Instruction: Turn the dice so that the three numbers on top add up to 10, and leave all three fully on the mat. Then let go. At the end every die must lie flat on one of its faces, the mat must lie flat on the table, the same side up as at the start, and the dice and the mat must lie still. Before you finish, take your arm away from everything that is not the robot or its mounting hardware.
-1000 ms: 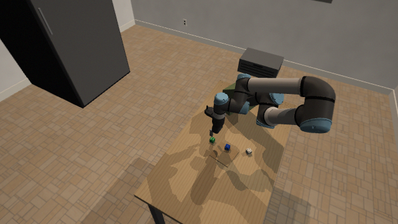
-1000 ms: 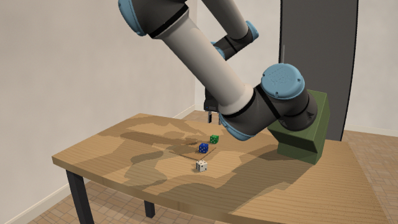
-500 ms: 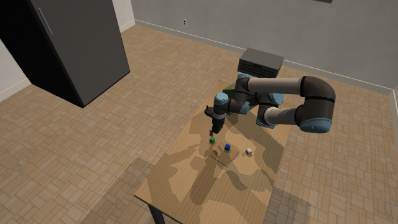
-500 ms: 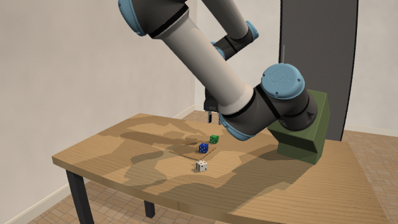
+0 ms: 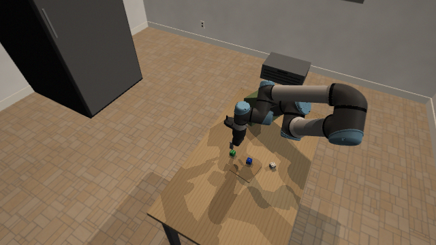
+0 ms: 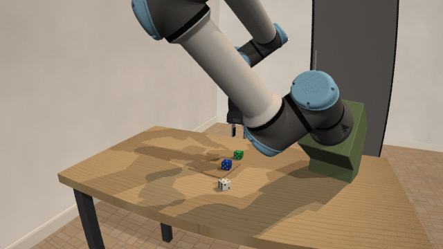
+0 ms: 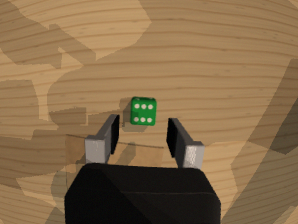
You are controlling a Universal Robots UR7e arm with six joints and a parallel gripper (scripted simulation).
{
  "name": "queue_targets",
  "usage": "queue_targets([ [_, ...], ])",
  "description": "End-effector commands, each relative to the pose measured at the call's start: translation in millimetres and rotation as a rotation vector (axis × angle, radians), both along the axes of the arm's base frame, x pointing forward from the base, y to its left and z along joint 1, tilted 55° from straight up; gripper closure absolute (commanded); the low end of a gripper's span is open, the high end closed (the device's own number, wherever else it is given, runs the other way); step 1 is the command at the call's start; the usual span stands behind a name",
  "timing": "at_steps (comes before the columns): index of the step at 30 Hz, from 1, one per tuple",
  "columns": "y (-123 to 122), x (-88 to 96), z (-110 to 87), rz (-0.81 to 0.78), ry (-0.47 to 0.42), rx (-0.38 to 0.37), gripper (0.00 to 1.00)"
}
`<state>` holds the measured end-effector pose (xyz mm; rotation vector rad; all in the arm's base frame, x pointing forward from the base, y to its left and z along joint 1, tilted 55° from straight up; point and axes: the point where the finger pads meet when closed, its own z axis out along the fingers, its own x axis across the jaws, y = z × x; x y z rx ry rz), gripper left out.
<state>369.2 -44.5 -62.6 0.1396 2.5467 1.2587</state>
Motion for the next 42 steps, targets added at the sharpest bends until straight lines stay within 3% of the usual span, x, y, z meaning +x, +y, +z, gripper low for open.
queue_targets([
  [1, 0, 0.4, -0.6, -0.001, -0.001, -0.001, 0.13],
  [42, 35, 13.9, -27.3, 0.0, -0.001, -0.001, 0.13],
])
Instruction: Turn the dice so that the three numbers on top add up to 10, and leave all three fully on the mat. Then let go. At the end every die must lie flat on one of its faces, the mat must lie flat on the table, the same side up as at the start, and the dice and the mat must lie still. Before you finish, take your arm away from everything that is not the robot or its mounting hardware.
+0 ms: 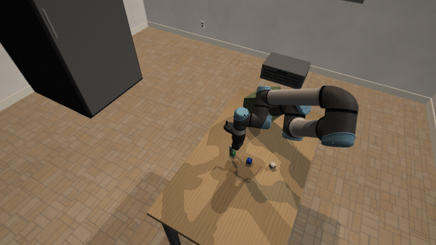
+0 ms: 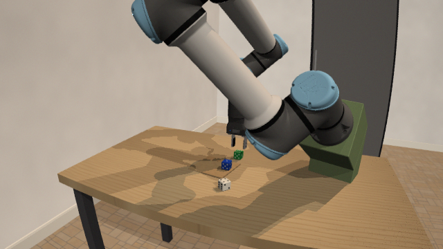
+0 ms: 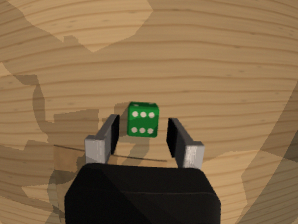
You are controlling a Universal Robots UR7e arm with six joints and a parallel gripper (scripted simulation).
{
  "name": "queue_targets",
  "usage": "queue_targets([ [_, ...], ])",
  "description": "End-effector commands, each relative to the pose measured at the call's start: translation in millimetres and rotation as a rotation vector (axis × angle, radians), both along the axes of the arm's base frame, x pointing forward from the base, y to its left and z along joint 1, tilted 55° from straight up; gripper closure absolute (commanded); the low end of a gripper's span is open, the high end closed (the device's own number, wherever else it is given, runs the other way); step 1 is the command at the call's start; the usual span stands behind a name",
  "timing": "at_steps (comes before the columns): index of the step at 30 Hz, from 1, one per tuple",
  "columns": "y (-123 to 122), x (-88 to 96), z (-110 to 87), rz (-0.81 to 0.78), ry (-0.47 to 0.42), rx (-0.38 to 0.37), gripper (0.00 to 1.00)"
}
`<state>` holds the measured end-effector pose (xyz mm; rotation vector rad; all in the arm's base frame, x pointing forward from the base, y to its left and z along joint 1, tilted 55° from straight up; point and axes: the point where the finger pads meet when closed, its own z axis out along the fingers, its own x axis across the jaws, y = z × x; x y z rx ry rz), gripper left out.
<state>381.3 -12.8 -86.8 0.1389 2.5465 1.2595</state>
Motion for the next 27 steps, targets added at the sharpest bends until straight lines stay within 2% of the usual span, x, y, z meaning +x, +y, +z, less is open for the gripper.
queue_targets([
  [1, 3.8, 2.1, -3.5, -0.001, 0.0, -0.001, 0.13],
  [27, 6.4, 3.1, -5.6, -0.001, 0.0, -0.001, 0.13],
])
